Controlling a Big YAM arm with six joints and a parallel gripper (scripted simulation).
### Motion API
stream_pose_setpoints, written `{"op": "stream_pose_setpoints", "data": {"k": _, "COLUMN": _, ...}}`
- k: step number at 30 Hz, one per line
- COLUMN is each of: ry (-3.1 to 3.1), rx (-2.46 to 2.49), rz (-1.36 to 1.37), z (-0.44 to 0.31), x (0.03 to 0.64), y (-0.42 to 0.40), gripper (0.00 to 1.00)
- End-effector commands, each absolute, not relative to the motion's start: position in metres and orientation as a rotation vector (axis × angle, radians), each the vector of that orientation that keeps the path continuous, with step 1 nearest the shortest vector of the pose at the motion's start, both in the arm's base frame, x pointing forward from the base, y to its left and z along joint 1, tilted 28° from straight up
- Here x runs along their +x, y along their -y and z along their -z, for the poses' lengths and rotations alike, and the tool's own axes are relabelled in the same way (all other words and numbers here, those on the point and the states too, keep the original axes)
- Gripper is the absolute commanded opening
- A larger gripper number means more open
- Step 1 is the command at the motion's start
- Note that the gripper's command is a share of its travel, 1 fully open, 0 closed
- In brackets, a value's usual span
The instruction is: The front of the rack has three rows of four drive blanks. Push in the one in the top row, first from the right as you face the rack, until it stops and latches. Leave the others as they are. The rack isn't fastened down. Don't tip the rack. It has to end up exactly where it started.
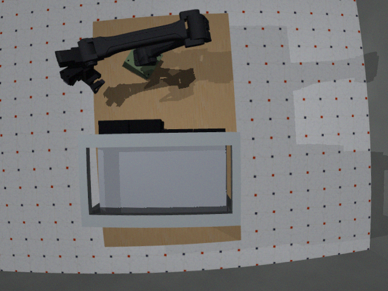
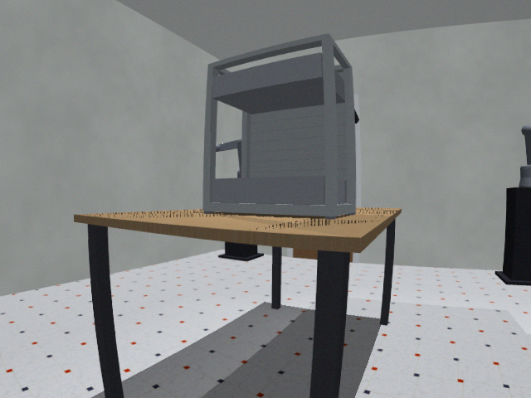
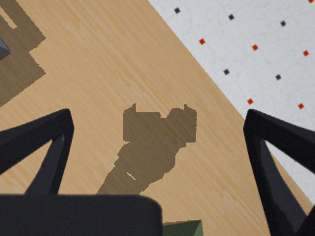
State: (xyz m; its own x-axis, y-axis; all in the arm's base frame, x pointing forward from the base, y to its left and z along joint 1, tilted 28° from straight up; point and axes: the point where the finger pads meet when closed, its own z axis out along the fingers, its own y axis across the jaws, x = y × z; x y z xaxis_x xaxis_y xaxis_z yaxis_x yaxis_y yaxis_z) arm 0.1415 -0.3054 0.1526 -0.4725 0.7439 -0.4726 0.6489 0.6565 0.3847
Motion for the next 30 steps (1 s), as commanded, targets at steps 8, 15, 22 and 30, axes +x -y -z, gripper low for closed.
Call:
{"op": "stream_pose_setpoints", "data": {"k": 8, "ry": -2.111, "rx": 0.943, "rz": 0.02, "z": -0.186, "x": 0.146, "y": 0.329, "gripper": 1.0}}
{"op": "stream_pose_setpoints", "data": {"k": 15, "ry": -2.017, "rx": 0.811, "rz": 0.155, "z": -0.213, "x": 0.152, "y": 0.337, "gripper": 1.0}}
{"op": "stream_pose_setpoints", "data": {"k": 22, "ry": -1.914, "rx": 0.655, "rz": 0.294, "z": -0.247, "x": 0.157, "y": 0.338, "gripper": 1.0}}
{"op": "stream_pose_setpoints", "data": {"k": 30, "ry": -1.771, "rx": 0.419, "rz": 0.475, "z": -0.297, "x": 0.163, "y": 0.326, "gripper": 1.0}}
